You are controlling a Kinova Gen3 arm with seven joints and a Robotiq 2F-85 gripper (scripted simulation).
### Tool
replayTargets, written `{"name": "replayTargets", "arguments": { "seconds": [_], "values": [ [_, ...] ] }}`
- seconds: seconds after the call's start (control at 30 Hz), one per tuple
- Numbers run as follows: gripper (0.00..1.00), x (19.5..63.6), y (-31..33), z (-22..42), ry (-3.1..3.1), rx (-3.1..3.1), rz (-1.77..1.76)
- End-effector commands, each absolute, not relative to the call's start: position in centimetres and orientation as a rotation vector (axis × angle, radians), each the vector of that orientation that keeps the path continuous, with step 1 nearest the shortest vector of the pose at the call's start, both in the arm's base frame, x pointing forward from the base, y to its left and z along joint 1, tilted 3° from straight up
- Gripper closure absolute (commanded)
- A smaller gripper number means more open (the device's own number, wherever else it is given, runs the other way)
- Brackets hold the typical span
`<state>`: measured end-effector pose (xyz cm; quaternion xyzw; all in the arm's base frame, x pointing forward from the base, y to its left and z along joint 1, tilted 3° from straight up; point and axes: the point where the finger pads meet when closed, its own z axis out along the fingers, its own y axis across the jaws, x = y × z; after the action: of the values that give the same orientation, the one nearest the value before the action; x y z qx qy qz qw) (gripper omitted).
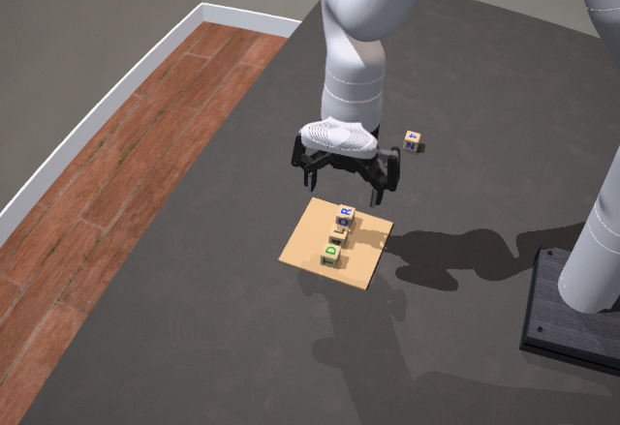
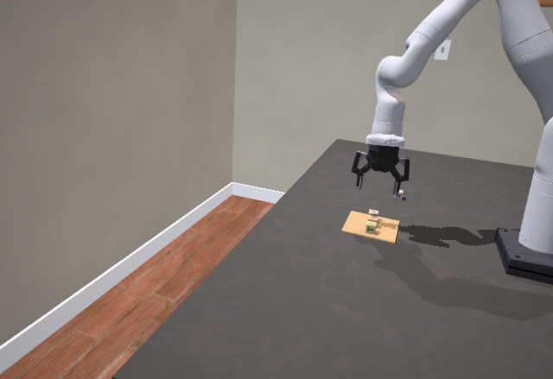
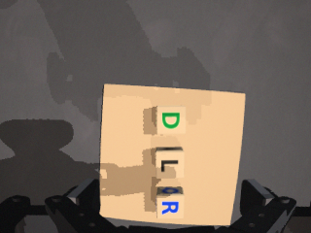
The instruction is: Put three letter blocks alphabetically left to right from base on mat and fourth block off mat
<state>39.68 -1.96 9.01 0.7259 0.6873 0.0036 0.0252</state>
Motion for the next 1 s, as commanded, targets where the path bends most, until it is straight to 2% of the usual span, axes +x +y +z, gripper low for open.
{"name": "replayTargets", "arguments": {
  "seconds": [0.0,0.33,0.97],
  "values": [
    [0.00,39.7,-2.0,9.1,2.124,2.244,0.013],
    [0.00,39.7,-1.9,9.8,2.124,2.244,0.013],
    [0.00,39.4,-1.7,17.1,2.124,2.244,0.013]
  ]
}}
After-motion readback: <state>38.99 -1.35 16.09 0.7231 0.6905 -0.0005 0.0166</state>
